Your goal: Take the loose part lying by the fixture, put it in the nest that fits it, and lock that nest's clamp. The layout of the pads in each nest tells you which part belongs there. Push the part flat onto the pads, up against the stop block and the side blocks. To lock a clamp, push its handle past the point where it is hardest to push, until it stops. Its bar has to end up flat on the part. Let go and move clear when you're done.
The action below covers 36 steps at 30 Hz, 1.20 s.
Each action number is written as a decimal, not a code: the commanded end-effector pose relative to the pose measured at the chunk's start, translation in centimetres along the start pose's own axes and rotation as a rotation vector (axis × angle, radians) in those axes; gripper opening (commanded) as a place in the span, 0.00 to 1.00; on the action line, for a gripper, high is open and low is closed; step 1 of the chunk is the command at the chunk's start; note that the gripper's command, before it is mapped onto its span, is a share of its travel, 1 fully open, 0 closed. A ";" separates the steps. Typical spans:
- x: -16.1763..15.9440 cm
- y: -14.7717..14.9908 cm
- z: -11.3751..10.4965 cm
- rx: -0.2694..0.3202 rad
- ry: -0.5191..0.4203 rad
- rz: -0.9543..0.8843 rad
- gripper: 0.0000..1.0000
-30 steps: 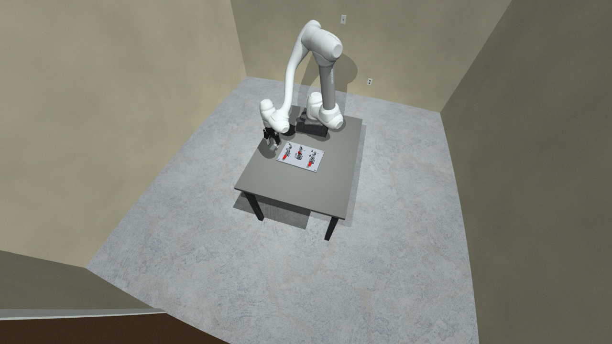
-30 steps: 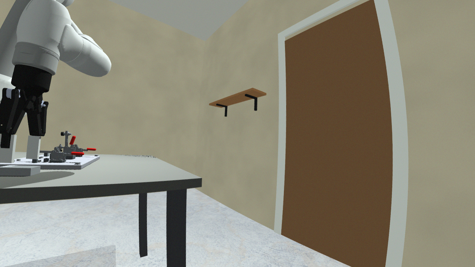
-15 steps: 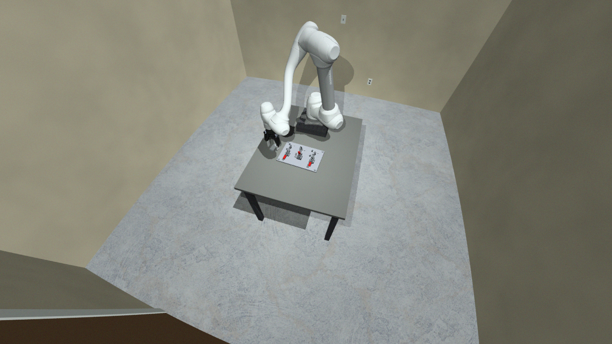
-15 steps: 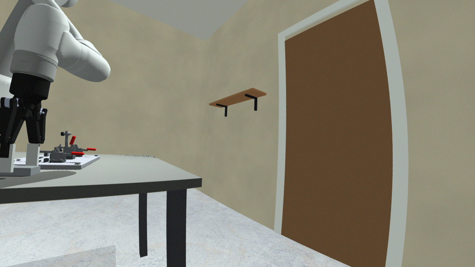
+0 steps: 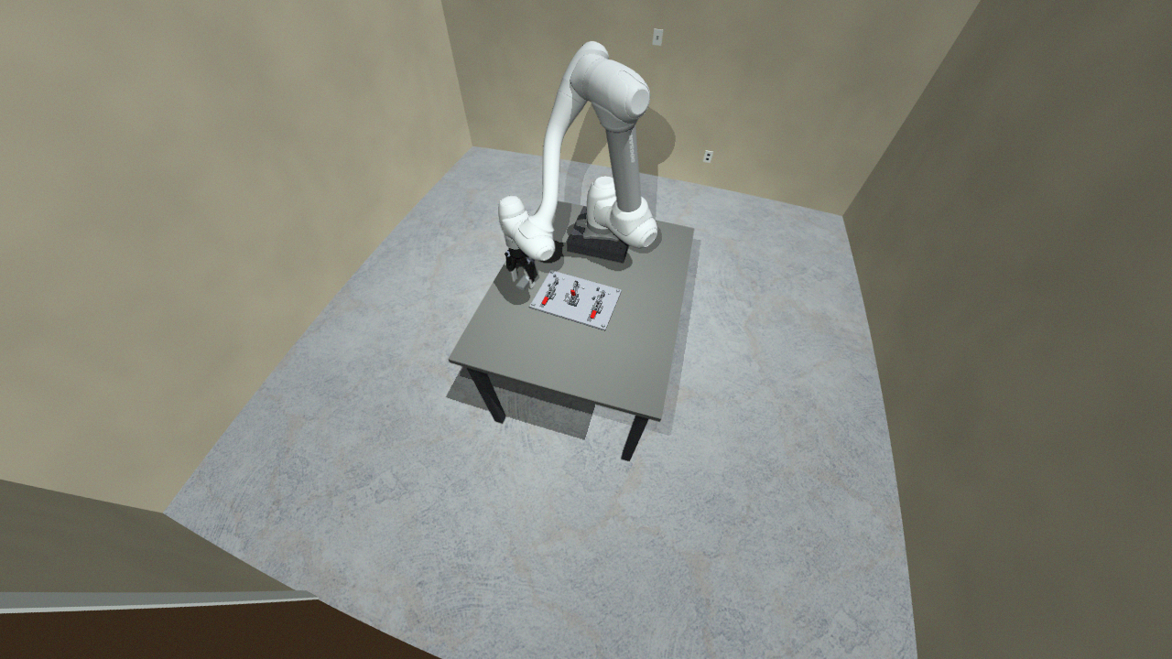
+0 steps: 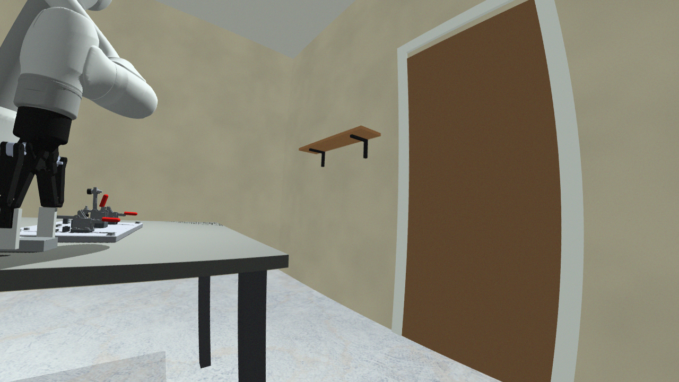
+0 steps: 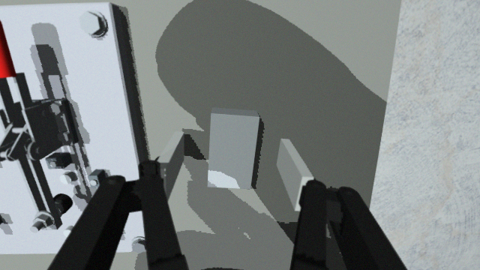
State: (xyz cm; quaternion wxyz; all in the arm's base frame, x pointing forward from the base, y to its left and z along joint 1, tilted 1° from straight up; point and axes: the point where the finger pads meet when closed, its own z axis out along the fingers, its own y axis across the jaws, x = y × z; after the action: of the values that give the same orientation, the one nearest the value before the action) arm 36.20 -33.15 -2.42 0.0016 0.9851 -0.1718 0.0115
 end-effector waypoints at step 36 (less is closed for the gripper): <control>0.0 0.0 0.0 0.000 0.000 0.000 0.10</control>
State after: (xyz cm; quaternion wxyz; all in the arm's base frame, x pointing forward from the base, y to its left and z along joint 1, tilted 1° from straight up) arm 36.21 -33.16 -2.41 0.0016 0.9851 -0.1718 0.0117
